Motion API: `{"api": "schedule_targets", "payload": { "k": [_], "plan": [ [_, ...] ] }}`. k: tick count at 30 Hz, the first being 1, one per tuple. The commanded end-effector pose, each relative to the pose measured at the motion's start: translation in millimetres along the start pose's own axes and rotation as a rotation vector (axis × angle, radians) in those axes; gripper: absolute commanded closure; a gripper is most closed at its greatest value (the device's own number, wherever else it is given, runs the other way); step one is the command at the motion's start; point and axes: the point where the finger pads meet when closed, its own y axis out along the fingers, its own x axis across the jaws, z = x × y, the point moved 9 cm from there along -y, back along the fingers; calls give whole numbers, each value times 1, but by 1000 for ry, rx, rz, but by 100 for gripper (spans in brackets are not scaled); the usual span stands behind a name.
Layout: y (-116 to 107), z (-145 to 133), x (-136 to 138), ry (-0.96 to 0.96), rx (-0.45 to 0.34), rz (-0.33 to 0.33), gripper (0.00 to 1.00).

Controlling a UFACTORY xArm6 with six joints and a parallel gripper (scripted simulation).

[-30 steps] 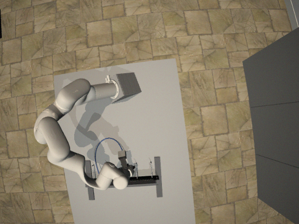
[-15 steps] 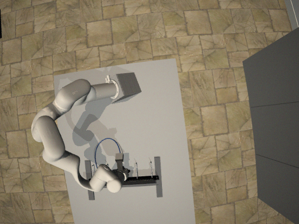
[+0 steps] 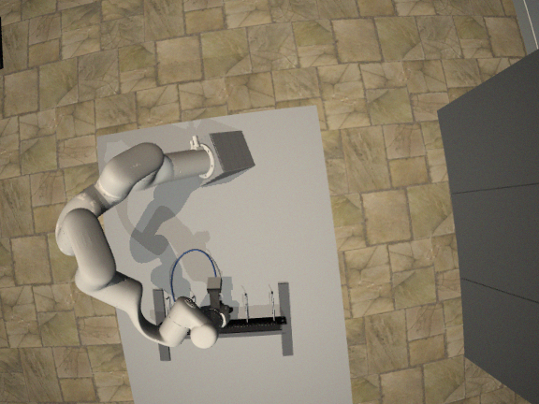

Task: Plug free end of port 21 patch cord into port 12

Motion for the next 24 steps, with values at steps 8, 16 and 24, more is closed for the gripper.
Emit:
{"api": "schedule_targets", "payload": {
  "k": [8, 16, 24],
  "plan": [
    [-2, -1, 0, 2, -4, -2, 100],
    [-1, -2, 0, 2, -3, -4, 100],
    [5, -8, 0, 1, -1, -7, 100]
  ]
}}
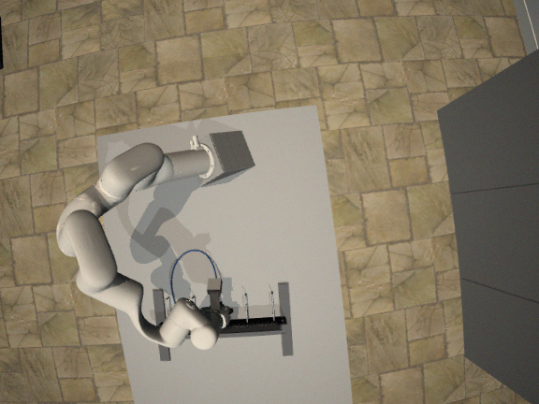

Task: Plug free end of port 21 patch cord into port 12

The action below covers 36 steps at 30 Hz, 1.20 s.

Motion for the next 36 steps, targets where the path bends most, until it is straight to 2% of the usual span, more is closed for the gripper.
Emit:
{"api": "schedule_targets", "payload": {
  "k": [1, 17, 36],
  "plan": [
    [1, -3, 0, 1, -3, -2, 100],
    [18, -21, 1, 1, -3, -2, 100],
    [24, -27, 1, 1, -3, -2, 100]
  ]
}}
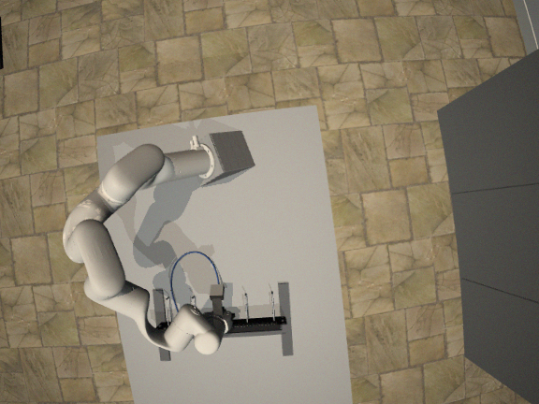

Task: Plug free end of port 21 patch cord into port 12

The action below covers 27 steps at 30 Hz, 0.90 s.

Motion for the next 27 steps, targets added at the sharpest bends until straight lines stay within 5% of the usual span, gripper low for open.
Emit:
{"api": "schedule_targets", "payload": {
  "k": [1, 27],
  "plan": [
    [-2, -1, 0, 1, -3, -2, 100],
    [-2, -14, 0, 1, -5, -2, 100]
  ]
}}
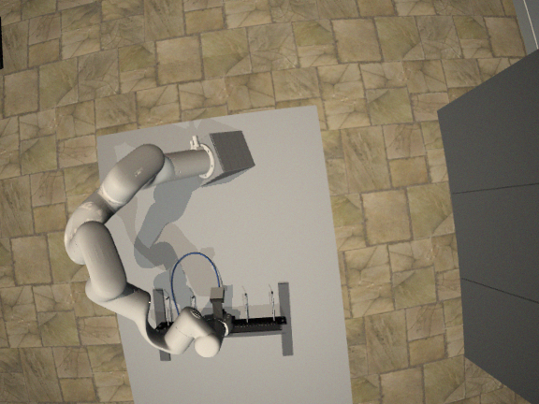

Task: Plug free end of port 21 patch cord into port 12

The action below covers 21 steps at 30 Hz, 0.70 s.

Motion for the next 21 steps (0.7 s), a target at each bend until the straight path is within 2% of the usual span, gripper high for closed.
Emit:
{"api": "schedule_targets", "payload": {
  "k": [1, 21],
  "plan": [
    [-2, -7, 0, 1, -3, -2, 100],
    [-2, -18, 0, 1, -3, -2, 100]
  ]
}}
